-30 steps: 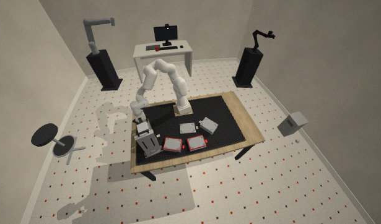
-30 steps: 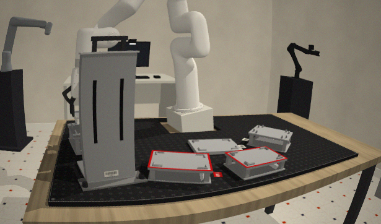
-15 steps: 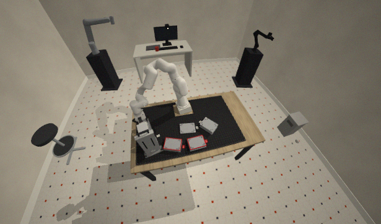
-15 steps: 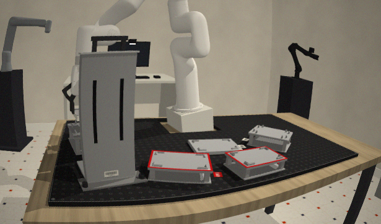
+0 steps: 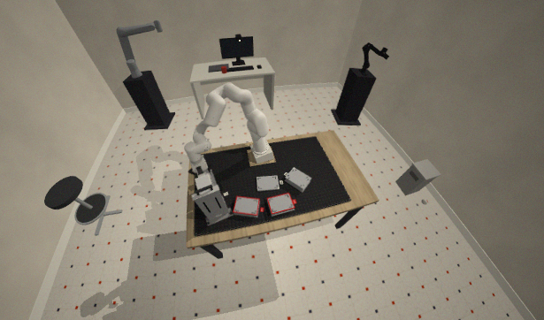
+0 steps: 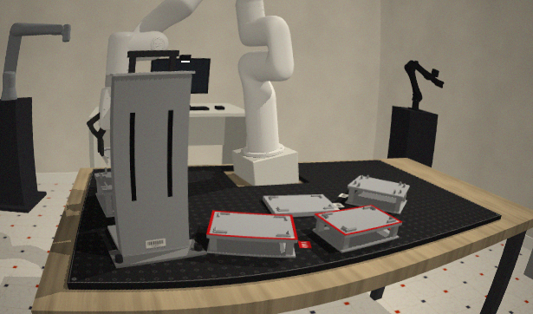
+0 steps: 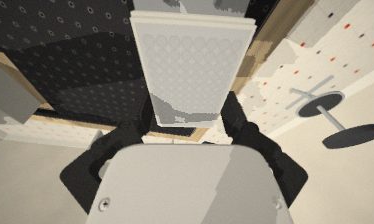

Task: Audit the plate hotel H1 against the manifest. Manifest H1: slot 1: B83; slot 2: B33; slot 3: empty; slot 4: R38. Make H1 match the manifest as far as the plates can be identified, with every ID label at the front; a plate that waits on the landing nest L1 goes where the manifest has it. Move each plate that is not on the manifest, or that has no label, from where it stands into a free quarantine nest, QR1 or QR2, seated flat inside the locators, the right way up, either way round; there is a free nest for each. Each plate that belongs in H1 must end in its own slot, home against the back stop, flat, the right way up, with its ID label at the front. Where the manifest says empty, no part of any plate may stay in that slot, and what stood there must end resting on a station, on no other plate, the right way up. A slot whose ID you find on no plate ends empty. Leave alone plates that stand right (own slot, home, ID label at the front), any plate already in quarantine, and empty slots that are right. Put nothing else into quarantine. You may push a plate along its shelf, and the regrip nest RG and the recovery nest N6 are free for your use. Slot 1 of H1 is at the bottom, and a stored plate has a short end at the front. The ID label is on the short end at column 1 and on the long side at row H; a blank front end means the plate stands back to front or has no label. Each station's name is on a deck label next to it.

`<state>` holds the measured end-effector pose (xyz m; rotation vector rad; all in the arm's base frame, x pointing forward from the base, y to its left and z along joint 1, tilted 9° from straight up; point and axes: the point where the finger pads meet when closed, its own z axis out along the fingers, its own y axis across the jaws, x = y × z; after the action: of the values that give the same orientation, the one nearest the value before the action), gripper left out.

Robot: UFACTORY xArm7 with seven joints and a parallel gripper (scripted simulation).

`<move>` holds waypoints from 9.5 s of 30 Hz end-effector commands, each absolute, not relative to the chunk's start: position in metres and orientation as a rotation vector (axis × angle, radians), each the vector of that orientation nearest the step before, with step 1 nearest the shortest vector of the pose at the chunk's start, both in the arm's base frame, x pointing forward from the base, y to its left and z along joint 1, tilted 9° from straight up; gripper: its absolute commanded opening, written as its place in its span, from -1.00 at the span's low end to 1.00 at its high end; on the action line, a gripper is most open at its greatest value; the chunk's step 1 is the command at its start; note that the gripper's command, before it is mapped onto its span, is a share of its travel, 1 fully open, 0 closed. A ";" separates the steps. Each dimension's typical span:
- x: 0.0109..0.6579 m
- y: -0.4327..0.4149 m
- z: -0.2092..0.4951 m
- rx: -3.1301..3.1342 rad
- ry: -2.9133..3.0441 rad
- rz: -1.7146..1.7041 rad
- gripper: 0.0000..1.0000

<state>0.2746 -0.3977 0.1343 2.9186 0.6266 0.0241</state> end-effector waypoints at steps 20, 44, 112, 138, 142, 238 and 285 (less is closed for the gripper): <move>0.275 -0.396 0.150 2.915 0.626 0.027 -1.00; 0.271 -0.385 0.223 2.915 0.626 0.027 -1.00; 0.261 -0.355 0.418 2.915 0.626 0.027 -1.00; 0.332 -0.293 0.412 2.577 1.504 -0.048 -1.00; 0.348 -0.280 0.411 2.473 1.673 -0.063 -1.00; 0.467 -0.068 0.349 2.273 1.945 -0.086 -1.00; 0.470 -0.078 0.279 2.273 1.945 -0.086 -1.00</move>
<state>0.4690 -0.0775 0.2833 2.2766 1.9470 -0.0913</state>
